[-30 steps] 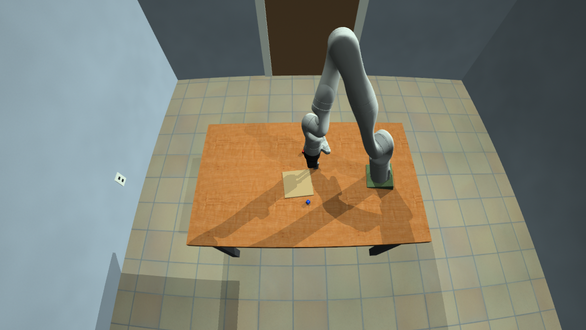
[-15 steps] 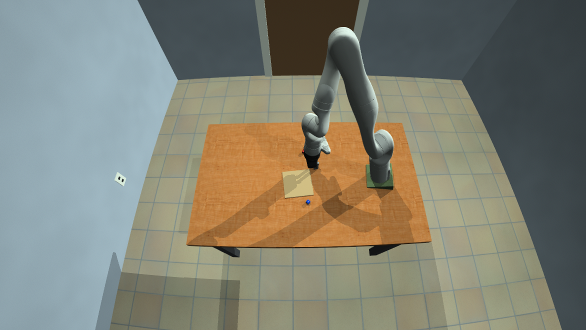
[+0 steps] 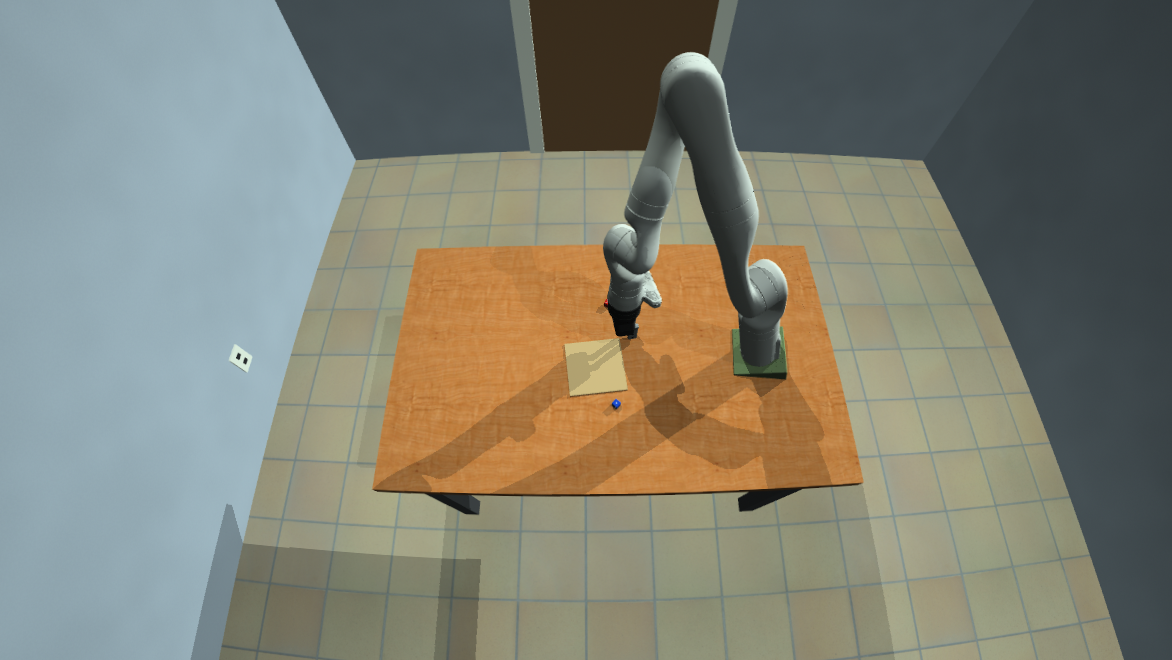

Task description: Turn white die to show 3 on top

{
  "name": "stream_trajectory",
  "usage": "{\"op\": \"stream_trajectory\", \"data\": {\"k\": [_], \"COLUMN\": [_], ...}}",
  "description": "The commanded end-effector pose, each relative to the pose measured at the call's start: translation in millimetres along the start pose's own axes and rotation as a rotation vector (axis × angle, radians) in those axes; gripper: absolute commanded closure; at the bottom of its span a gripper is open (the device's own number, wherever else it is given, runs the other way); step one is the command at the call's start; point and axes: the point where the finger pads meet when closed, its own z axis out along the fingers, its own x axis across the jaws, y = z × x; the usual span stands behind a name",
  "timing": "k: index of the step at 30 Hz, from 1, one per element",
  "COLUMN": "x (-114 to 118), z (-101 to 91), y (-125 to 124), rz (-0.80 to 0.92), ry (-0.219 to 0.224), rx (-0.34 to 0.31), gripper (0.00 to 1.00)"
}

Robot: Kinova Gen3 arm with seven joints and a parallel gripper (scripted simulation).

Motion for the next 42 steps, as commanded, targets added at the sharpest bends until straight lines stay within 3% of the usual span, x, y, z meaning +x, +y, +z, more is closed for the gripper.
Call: {"op": "stream_trajectory", "data": {"k": [1,42], "x": [-4,-3], "z": [-1.3,-44.8], "y": [0,0], "rz": [0.007,0.007], "ry": [-0.007,-0.007], "rx": [-0.002,-0.002], "gripper": [0.66,0.66]}}
